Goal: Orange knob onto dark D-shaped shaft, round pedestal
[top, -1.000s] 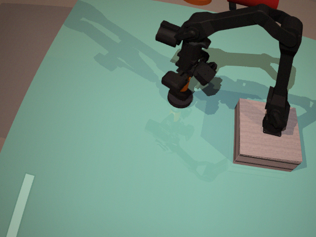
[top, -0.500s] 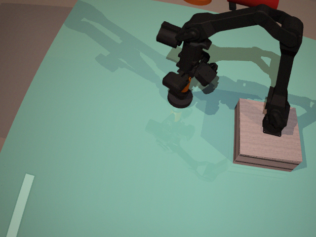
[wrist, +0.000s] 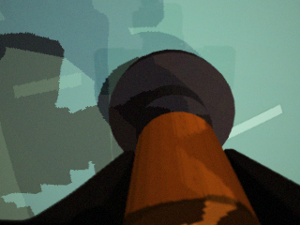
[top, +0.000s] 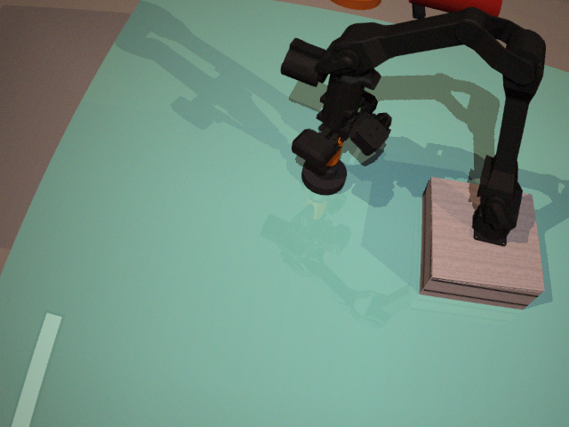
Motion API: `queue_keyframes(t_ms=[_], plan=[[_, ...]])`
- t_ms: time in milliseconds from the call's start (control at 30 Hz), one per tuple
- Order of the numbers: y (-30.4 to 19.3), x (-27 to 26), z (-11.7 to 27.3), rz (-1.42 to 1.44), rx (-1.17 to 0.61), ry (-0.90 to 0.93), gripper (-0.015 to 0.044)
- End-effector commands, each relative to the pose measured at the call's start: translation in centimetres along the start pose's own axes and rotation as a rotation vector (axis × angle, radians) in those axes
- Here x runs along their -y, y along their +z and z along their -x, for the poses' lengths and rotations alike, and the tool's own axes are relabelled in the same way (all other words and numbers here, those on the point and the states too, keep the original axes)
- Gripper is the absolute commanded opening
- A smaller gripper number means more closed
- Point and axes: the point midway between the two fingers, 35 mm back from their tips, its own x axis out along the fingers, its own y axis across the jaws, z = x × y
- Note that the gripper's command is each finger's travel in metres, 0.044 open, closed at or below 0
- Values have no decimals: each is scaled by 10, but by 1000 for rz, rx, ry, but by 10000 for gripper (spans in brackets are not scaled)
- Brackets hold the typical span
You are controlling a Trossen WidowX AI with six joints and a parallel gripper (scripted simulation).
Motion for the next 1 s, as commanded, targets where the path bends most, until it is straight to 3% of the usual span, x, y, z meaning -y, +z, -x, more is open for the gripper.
queue_keyframes(t_ms=[0, 267, 967], plan=[[0, 0, 3, 4, 0, 0, 0], [0, 0, 5, -178, 0, 0, 0], [-1, 1, -1, -1570, 0, -1, 0]])
